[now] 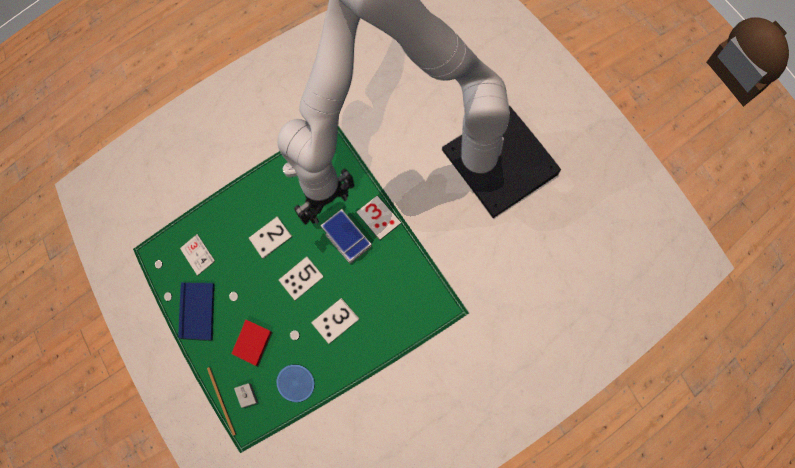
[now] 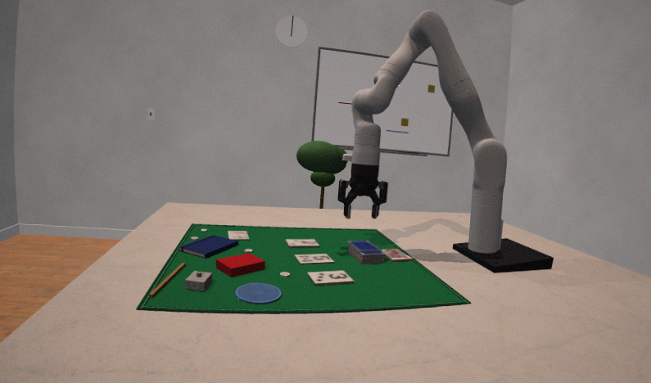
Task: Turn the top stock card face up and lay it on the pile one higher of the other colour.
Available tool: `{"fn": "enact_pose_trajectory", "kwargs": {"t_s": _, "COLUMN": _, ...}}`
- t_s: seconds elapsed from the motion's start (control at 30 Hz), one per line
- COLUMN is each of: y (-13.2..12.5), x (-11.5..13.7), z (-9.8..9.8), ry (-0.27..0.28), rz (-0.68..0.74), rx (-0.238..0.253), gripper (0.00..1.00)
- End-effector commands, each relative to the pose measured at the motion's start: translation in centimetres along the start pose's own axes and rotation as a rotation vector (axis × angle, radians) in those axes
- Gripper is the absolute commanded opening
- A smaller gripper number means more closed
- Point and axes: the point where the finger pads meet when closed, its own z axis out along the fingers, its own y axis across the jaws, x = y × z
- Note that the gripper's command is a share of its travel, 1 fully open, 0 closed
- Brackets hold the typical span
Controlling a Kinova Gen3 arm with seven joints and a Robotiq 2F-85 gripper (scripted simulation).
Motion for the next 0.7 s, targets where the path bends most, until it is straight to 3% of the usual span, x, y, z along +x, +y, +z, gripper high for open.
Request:
{"fn": "enact_pose_trajectory", "kwargs": {"t_s": 0.0, "y": -0.01, "x": 0.26, "z": -0.04, "ry": -0.008, "rz": 0.006, "rx": 0.001, "gripper": 0.85}}
{"fn": "enact_pose_trajectory", "kwargs": {"t_s": 0.37, "y": -0.02, "x": 0.38, "z": -0.04, "ry": -0.082, "rz": 0.006, "rx": -0.001, "gripper": 0.85}}
{"fn": "enact_pose_trajectory", "kwargs": {"t_s": 0.67, "y": -0.03, "x": 0.58, "z": -0.01, "ry": -0.201, "rz": 0.006, "rx": -0.003, "gripper": 0.85}}
